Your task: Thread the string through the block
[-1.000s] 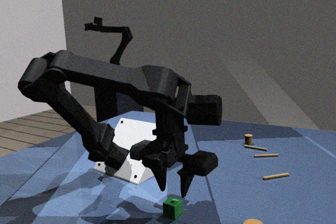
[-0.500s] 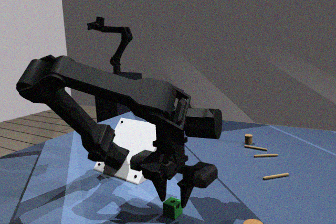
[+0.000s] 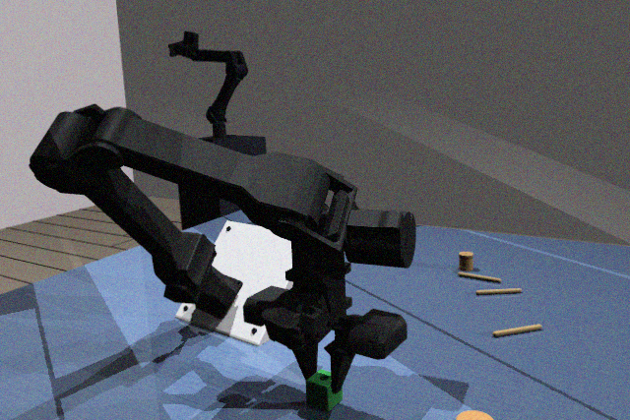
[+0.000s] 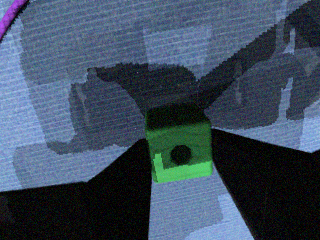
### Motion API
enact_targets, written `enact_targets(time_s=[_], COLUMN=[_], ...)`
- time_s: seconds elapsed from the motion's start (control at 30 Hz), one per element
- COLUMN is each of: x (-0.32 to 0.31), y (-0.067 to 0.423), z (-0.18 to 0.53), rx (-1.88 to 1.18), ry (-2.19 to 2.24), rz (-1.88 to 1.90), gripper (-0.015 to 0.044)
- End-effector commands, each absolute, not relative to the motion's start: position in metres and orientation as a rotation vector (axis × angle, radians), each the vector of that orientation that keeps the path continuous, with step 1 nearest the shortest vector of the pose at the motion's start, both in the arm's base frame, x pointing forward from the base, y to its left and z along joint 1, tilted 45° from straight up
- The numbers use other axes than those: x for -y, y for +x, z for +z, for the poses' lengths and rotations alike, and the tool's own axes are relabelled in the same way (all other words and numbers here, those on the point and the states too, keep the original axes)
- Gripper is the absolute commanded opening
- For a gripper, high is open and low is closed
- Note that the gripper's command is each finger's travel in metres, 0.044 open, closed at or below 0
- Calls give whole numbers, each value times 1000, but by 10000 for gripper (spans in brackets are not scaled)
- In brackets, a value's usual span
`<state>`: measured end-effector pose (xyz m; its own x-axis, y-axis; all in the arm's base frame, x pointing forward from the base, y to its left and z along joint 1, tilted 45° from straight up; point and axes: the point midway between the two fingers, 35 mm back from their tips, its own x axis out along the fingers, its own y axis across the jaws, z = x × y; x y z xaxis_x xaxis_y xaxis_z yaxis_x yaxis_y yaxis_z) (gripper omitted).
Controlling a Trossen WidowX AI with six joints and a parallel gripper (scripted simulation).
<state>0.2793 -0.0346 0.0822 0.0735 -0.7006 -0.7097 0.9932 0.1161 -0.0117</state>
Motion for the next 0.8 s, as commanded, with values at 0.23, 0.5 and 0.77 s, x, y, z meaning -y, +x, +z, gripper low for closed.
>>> enact_targets(time_s=[0.23, 0.5, 0.77], x=[35, 32, 28], y=[280, 279, 279], z=[82, 85, 89], rx=[-649, -650, -651], ry=[565, 564, 564], rz=[-1377, -1377, -1377], gripper=[0, 0, 0])
